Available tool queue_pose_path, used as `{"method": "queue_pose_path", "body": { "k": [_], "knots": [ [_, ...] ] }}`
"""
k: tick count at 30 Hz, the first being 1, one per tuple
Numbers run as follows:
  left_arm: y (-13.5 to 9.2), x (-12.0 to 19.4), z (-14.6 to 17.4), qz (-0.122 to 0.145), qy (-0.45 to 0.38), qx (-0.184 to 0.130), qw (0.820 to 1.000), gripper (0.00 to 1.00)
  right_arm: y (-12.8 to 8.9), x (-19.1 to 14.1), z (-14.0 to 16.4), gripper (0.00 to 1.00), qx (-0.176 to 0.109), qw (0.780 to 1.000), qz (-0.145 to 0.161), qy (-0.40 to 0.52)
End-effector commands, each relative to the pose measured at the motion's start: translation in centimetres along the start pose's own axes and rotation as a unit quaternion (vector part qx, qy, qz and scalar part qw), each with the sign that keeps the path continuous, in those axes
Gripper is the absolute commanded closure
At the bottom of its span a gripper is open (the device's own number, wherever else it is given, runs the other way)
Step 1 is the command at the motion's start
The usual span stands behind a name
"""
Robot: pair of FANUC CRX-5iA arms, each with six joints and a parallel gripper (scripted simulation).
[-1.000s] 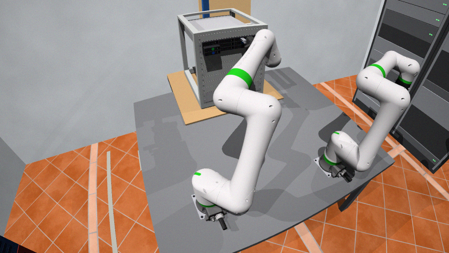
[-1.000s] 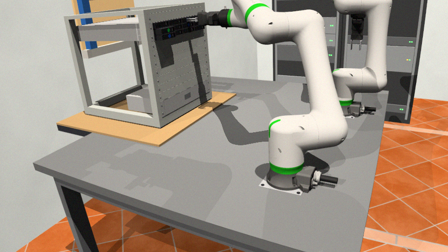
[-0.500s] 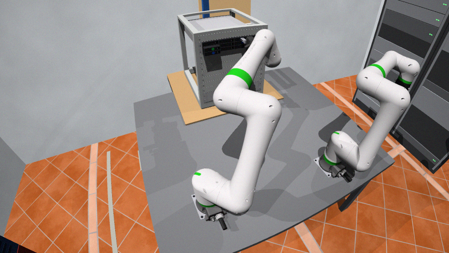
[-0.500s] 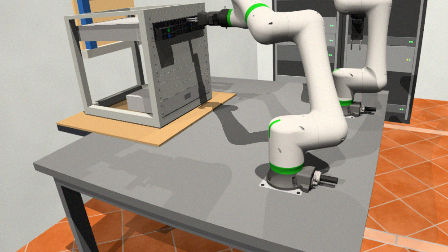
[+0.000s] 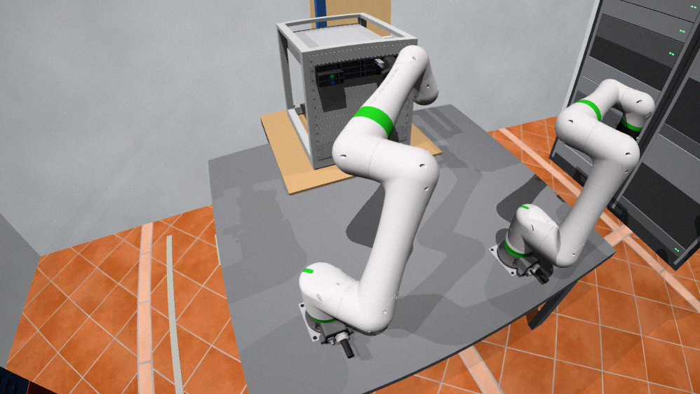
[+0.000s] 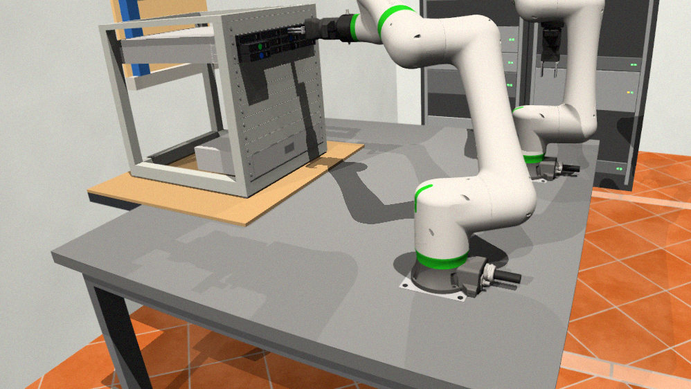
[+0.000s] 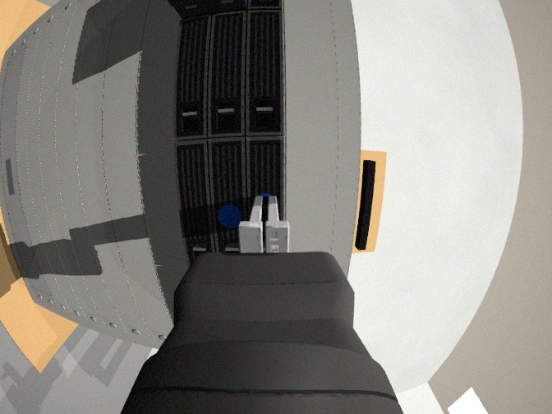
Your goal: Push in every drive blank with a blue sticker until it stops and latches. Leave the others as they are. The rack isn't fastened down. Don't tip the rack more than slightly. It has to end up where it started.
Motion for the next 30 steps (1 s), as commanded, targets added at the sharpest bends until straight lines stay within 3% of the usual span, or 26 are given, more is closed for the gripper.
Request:
{"method": "queue_pose_path", "body": {
  "k": [1,13,23,30],
  "knots": [
    [-0.1,0.2,0.0,-0.001,-0.001,0.000,1.000,1.00,-0.1,0.0,0.0,0.00,-0.001,1.000,0.000,0.000],
    [-2.8,0.2,0.0,-0.001,-0.001,0.000,1.000,1.00,-0.1,0.0,0.0,0.00,-0.001,1.000,0.000,0.000],
    [-8.4,0.2,0.0,-0.001,-0.001,0.000,1.000,1.00,-0.1,0.0,0.0,0.00,-0.001,1.000,0.000,0.000],
    [-9.7,0.2,0.0,-0.001,-0.001,0.000,1.000,1.00,-0.1,0.0,0.0,0.00,-0.001,1.000,0.000,0.000]
  ]
}}
Point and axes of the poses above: on each arm, the point where the finger pads meet when closed, its own y axis out along the fingers, its own x axis across the jaws, z = x × y, the point moved 5 cm from there along -y, back along the fingers, and after that the axes turned 14 degrees about -y, right-handed, at the moved point
